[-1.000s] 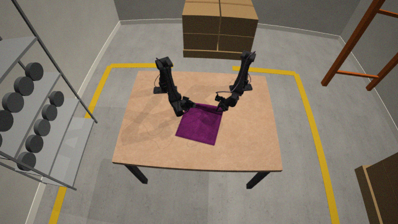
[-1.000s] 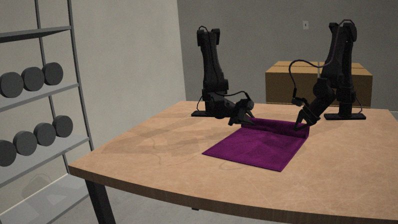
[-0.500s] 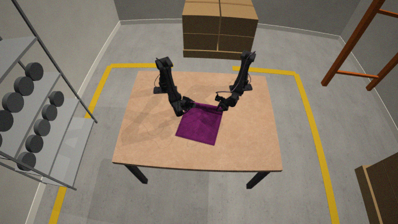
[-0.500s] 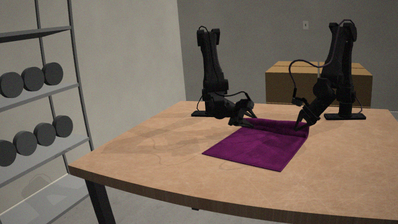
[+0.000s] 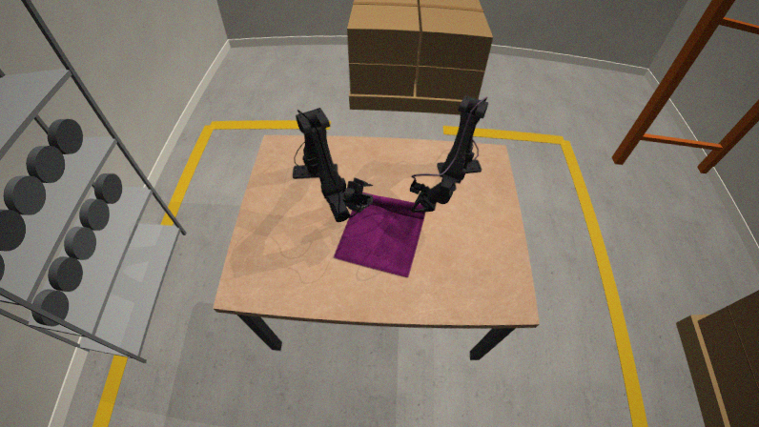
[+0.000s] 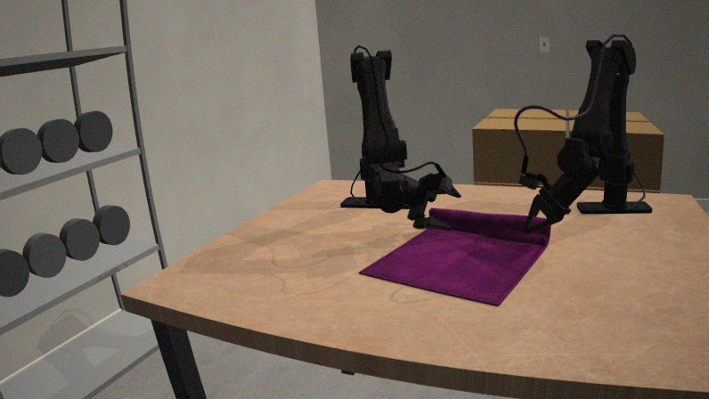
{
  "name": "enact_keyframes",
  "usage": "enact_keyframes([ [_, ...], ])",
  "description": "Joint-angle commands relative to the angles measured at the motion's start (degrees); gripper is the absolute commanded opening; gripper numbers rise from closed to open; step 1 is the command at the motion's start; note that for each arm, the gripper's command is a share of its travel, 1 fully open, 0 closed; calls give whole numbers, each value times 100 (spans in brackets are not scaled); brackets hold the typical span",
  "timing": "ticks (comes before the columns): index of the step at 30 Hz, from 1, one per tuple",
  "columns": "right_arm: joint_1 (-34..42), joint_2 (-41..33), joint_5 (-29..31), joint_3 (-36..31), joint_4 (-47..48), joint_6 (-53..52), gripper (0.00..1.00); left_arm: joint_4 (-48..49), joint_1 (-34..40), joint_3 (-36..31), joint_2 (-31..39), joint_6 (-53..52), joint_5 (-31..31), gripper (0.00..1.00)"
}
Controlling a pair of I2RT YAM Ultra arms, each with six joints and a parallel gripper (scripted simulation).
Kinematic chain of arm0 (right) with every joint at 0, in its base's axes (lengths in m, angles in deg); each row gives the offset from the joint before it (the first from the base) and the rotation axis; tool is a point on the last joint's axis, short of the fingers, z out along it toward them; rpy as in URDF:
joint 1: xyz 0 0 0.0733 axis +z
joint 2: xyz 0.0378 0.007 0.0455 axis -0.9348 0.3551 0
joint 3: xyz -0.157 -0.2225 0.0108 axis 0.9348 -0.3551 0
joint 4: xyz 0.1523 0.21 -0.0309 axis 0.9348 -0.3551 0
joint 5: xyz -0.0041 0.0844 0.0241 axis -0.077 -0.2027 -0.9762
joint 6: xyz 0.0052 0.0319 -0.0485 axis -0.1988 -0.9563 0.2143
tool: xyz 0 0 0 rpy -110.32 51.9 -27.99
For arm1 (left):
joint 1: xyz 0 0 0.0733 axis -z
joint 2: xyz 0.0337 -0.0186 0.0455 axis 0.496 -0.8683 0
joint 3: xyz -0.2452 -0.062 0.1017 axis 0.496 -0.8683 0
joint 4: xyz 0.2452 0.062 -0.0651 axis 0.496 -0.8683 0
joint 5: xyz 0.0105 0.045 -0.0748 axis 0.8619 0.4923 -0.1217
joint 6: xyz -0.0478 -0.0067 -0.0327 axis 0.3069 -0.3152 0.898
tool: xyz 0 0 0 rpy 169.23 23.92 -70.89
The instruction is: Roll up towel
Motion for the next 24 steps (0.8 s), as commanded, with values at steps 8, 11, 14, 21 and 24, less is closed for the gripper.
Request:
enact_keyframes([
  [8, -660, -153, 522, 510, -1210, 929, 85, -690, 17, 640, -295, 108, -116, 19],
  [11, -926, -152, 595, 742, -1729, 1312, 85, -1157, -3, 948, -458, 131, -161, 19],
  [14, -1116, -103, 658, 957, -2148, 1628, 85, -1689, -24, 1312, -667, 156, -212, 19],
  [21, -1128, -147, 741, 1011, -2240, 1738, 86, -2768, -65, 2096, -1176, 144, -316, 19],
  [24, -992, -520, 854, 775, -1837, 1488, 87, -3379, -91, 2545, -1485, 160, -375, 19],
])
